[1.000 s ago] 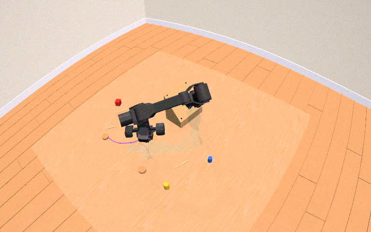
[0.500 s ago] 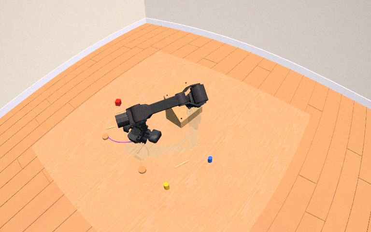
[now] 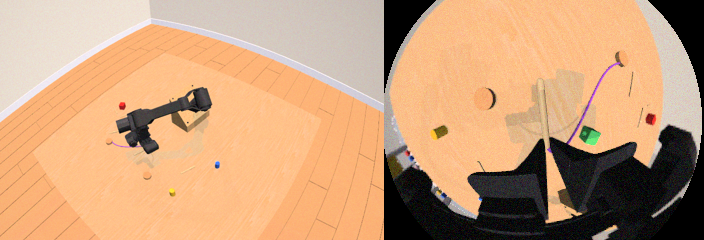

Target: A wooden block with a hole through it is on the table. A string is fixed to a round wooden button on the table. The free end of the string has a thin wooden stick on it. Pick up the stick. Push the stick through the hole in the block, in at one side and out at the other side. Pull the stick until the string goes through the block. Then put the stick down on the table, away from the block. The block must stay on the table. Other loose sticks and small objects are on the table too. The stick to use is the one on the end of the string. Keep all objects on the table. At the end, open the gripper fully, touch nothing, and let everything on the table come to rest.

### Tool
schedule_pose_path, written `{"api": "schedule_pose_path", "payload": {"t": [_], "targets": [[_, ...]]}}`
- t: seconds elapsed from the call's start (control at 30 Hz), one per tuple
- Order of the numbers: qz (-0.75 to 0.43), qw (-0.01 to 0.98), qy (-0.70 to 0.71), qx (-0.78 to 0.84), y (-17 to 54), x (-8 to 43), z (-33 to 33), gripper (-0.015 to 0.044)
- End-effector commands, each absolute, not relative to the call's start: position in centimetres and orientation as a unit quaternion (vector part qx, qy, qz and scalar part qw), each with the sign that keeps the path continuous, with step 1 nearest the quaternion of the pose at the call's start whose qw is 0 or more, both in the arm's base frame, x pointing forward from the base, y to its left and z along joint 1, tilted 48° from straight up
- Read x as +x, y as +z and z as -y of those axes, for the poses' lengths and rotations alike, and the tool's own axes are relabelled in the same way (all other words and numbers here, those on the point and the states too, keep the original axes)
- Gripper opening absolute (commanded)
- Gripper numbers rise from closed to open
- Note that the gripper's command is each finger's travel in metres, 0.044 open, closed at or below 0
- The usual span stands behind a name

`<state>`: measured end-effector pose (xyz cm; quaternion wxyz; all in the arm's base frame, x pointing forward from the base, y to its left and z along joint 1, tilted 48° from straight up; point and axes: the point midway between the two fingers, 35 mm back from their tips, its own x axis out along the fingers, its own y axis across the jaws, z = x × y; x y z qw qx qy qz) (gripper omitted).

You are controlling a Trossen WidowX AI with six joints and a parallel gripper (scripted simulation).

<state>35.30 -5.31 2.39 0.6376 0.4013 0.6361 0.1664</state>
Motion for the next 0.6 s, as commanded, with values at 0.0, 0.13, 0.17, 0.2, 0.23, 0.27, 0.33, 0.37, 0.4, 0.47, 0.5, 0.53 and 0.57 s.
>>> {"api": "schedule_pose_path", "payload": {"t": [0.0,0.13,0.17,0.2,0.23,0.27,0.33,0.37,0.4,0.47,0.5,0.53,0.57], "targets": [[-0.646,0.607,0.123,0.447,2.2,35.8,5.5,0.0000],[-0.652,0.575,0.078,0.488,2.1,36.1,5.7,0.0000],[-0.654,0.566,0.067,0.498,2.0,36.2,5.7,0.0000],[-0.655,0.557,0.055,0.508,2.0,36.3,5.7,0.0000],[-0.655,0.548,0.044,0.518,2.0,36.4,5.8,0.0000],[-0.656,0.539,0.032,0.527,1.9,36.5,5.8,0.0000],[-0.656,0.521,0.010,0.546,1.9,36.6,5.9,0.0000],[-0.656,0.511,-0.002,0.555,1.9,36.7,5.9,0.0000],[-0.656,0.502,-0.013,0.564,1.8,36.8,6.0,0.0000],[-0.655,0.482,-0.036,0.581,1.8,37.0,6.0,0.0000],[-0.654,0.472,-0.047,0.589,1.7,37.0,6.1,0.0000],[-0.654,0.461,-0.059,0.597,1.7,37.1,6.1,0.0000],[-0.652,0.451,-0.070,0.605,1.7,37.2,6.2,0.0000]]}}
